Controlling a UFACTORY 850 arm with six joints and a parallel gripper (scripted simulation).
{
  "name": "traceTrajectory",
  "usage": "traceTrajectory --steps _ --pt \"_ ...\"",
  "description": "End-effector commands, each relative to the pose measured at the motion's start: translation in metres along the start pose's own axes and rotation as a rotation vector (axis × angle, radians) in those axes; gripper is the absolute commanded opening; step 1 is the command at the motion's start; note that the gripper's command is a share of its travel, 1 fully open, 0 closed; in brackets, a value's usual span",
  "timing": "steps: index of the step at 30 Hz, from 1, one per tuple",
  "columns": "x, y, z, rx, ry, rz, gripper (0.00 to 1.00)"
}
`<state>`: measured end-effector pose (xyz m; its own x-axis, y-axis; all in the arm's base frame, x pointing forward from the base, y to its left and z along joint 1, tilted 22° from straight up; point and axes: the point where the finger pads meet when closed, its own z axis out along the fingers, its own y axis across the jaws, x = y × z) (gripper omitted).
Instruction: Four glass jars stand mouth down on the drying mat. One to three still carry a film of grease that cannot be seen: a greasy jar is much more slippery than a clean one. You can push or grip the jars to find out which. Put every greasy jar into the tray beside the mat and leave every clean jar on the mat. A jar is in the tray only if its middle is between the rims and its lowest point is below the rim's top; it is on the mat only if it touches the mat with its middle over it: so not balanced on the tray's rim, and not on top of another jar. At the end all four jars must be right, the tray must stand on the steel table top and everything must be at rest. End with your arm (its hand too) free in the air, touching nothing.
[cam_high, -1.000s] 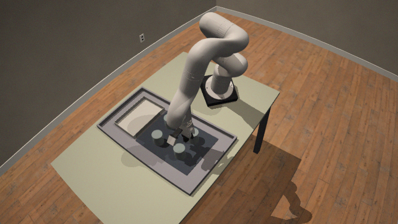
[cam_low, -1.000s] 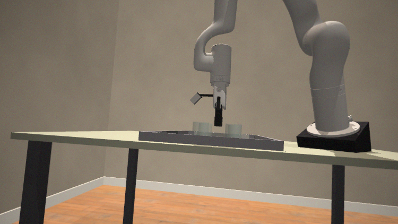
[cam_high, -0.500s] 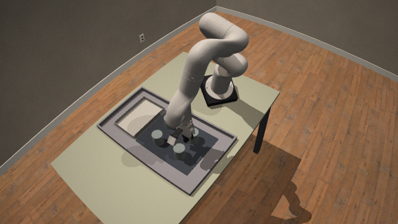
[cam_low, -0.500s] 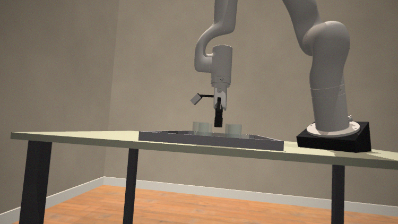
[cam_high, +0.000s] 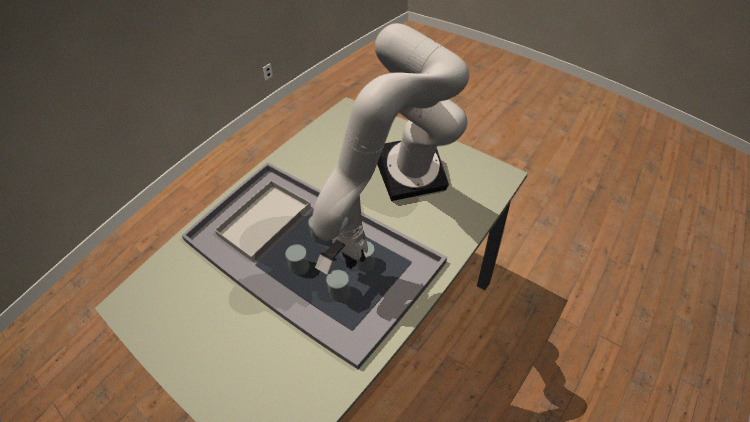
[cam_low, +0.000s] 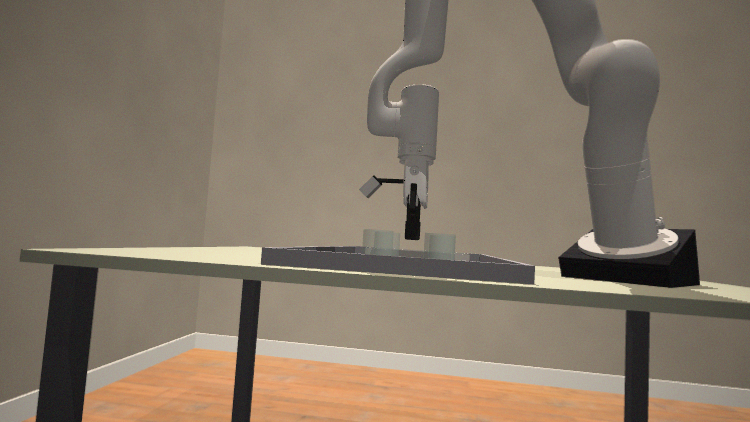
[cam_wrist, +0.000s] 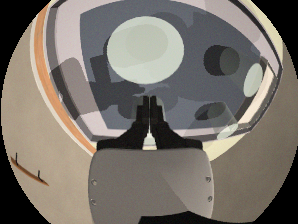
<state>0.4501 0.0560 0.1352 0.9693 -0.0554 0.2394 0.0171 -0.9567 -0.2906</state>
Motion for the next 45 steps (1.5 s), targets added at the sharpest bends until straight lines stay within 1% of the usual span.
traceTrajectory --steps 1,45 --pt "0.0005 0.0 -0.0004 0.0 0.001 0.0 0.0" --pt "-0.0048 0.0 -0.0004 0.0 0.001 0.0 0.0"
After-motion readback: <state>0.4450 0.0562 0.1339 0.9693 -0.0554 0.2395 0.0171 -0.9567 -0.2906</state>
